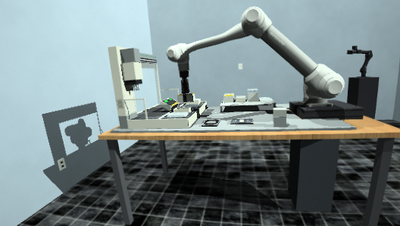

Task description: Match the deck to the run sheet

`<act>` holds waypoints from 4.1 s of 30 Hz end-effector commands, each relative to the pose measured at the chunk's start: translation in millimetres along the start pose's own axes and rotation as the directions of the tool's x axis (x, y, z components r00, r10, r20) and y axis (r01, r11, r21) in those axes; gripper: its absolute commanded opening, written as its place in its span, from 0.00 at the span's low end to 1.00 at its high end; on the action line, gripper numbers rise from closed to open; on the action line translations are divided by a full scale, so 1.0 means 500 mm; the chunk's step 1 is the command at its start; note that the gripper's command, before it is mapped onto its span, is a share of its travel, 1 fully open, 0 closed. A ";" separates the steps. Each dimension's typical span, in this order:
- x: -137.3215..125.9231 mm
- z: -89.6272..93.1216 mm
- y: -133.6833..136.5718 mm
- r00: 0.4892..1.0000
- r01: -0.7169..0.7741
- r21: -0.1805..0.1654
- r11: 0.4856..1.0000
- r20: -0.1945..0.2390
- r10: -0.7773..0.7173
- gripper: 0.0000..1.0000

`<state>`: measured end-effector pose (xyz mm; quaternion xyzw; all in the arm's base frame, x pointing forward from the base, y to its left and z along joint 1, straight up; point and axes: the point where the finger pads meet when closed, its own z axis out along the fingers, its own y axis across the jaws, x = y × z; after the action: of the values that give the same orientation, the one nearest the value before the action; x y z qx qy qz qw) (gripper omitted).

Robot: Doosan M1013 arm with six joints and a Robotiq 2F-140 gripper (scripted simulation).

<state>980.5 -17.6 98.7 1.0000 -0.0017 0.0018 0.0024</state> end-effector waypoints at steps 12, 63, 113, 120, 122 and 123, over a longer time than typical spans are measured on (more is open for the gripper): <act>0.001 -0.044 0.000 1.000 0.000 0.000 1.000 -0.002 0.000 0.10; 0.000 -0.194 0.000 1.000 0.000 0.000 1.000 -0.002 0.000 0.10; 0.000 -0.330 0.000 1.000 0.000 0.000 1.000 -0.002 0.000 0.10; -0.010 -0.330 0.000 1.000 0.000 0.000 1.000 -0.002 0.000 0.10; -0.030 -0.330 0.000 1.000 0.000 0.000 1.000 -0.002 0.000 0.10; -0.040 -0.330 0.000 1.000 0.000 0.000 1.000 -0.002 0.000 0.10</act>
<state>968.7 -16.4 262.0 1.0000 -0.0015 0.0013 0.0024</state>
